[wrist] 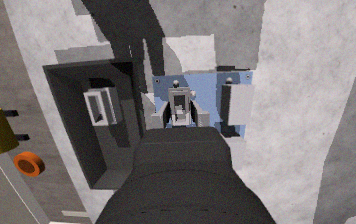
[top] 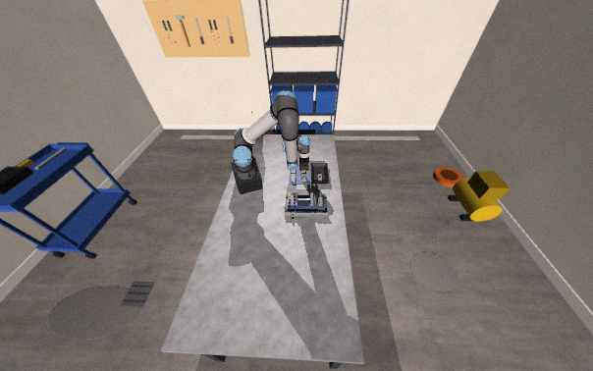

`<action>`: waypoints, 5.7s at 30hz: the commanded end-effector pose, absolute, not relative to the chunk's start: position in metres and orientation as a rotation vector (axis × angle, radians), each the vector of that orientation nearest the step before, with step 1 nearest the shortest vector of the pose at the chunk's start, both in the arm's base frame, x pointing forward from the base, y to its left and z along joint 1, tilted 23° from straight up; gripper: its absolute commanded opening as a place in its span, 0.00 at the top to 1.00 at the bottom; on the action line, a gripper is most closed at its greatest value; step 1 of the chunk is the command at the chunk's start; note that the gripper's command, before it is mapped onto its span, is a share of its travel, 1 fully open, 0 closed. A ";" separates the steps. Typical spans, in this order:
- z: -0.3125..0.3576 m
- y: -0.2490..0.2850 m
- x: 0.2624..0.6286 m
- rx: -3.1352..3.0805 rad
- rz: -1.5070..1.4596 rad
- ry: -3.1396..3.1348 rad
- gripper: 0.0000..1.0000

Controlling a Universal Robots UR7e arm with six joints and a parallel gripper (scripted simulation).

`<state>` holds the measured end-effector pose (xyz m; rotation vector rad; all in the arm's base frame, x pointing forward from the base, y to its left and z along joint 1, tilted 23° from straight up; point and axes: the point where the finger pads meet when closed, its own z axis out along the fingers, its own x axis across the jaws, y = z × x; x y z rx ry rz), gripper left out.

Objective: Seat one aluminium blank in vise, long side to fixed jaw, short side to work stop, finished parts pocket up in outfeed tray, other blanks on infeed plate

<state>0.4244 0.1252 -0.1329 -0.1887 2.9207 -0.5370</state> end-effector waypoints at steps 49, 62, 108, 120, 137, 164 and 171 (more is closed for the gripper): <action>-0.133 0.126 0.425 -0.189 -0.536 2.920 1.00; -0.132 0.126 0.425 -0.189 -0.536 2.920 1.00; -0.025 0.165 0.403 -0.189 -0.536 2.920 1.00; -0.024 0.167 0.404 -0.189 -0.536 2.920 1.00; -0.027 0.192 0.435 -0.189 -0.536 2.920 1.00; -0.040 0.267 0.511 -0.189 -0.536 2.919 1.00; -0.041 0.273 0.515 -0.189 -0.536 2.919 1.00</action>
